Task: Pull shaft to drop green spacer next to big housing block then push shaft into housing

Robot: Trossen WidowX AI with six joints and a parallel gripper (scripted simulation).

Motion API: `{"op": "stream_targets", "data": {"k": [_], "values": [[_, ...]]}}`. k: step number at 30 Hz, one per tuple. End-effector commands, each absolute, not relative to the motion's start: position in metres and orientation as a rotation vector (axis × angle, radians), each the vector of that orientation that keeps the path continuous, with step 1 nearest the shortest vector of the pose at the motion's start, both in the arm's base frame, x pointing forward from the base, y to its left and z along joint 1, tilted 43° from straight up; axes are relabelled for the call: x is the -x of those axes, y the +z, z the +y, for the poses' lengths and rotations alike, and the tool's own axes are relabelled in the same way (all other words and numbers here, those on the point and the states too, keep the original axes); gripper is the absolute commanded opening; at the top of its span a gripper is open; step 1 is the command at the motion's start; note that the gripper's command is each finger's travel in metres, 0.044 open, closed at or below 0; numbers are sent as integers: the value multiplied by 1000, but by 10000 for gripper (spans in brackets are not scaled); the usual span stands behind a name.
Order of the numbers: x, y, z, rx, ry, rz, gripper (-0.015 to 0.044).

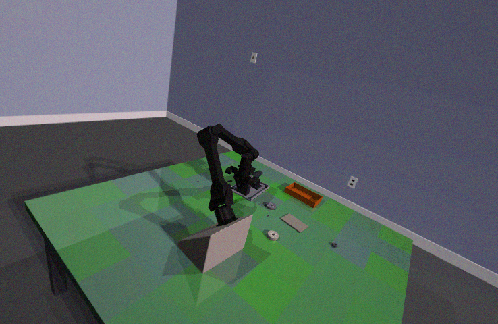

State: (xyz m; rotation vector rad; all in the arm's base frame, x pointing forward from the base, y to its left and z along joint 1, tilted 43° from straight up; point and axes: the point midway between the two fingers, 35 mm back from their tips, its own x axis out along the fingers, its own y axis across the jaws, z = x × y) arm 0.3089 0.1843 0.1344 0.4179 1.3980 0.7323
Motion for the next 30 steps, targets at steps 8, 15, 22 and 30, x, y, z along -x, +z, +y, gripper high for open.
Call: {"op": "stream_targets", "data": {"k": [8,15,22,30], "values": [[-307,135,184,-420,733,1400,0],[-306,135,184,-420,733,1400,0],[-306,135,184,-420,733,1400,0],[-305,135,184,-420,733,1400,0]]}}
